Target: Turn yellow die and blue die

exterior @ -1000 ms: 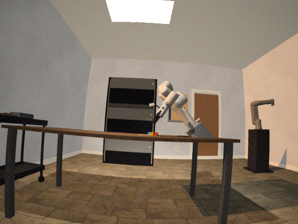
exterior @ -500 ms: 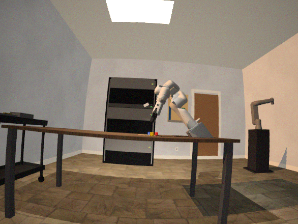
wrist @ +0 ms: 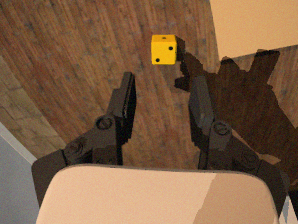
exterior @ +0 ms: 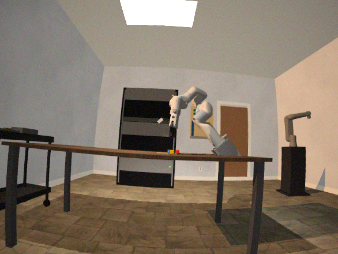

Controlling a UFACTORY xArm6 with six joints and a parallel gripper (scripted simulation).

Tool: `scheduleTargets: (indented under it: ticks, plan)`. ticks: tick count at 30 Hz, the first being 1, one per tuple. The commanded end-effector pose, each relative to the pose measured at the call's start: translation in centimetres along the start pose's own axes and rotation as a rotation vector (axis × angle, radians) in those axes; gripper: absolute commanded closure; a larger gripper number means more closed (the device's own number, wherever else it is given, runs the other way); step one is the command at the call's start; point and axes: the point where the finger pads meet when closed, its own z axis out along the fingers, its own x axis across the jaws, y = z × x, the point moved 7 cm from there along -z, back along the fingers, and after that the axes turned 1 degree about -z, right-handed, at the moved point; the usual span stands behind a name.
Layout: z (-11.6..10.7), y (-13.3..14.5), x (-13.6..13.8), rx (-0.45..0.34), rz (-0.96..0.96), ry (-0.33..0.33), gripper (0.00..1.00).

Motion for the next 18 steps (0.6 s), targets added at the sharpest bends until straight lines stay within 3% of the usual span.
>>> scheduleTargets:
  ticks: [1,2,3,14,18]
  plan:
    - [-0.1,-1.0,0.2,-0.108,-0.015,-0.015,0.53]
    - [-0.1,-1.0,0.2,-0.108,-0.015,-0.015,0.53]
    - [-0.1,-1.0,0.2,-0.108,-0.015,-0.015,0.00]
    - [0.0,-1.0,0.2,-0.108,-0.015,-0.015,0.00]
    - [1.6,-0.2,0.2,-0.107,-0.031,-0.015,0.00]
